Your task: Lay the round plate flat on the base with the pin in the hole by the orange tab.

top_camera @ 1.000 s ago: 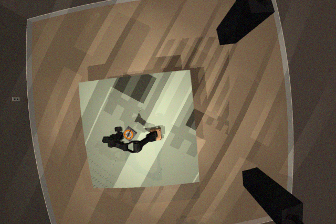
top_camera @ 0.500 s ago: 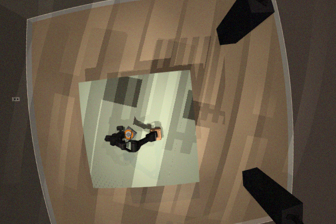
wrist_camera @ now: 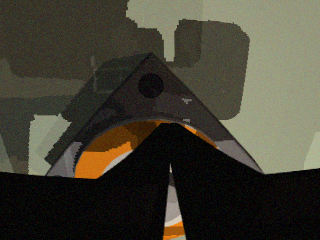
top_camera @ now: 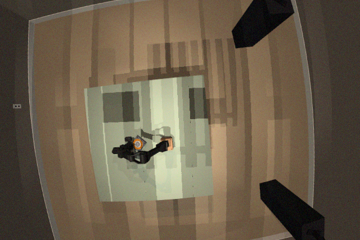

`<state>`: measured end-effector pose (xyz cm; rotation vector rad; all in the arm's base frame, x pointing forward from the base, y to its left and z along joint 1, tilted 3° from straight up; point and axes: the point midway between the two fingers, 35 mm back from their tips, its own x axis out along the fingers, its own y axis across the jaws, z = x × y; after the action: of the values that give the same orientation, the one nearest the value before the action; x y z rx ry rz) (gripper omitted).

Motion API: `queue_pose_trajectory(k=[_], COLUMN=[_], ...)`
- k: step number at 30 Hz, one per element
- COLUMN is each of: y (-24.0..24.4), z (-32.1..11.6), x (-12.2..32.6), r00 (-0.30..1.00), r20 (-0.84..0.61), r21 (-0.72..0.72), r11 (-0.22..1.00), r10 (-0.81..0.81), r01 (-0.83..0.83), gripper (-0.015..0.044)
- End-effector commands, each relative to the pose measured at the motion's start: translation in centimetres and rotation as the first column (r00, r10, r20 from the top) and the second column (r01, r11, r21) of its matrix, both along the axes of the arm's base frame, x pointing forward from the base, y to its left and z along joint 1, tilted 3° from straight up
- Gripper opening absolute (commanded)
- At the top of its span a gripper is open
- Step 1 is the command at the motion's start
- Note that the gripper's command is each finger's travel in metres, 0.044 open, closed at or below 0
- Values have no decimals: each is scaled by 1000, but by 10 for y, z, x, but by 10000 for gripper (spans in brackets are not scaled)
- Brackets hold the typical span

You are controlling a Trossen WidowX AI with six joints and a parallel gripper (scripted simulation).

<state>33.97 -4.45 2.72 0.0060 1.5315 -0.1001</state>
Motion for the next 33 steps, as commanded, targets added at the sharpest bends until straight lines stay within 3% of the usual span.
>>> queue_pose_trajectory(k=[1,33], y=[6,46], z=[-2,-4], x=[0,-12], r00=[1000,1000], r20=[-4,-5], r21=[6,9], r11=[1000,1000], r10=[-2,-2], r01=[2,2], gripper=[0,0])
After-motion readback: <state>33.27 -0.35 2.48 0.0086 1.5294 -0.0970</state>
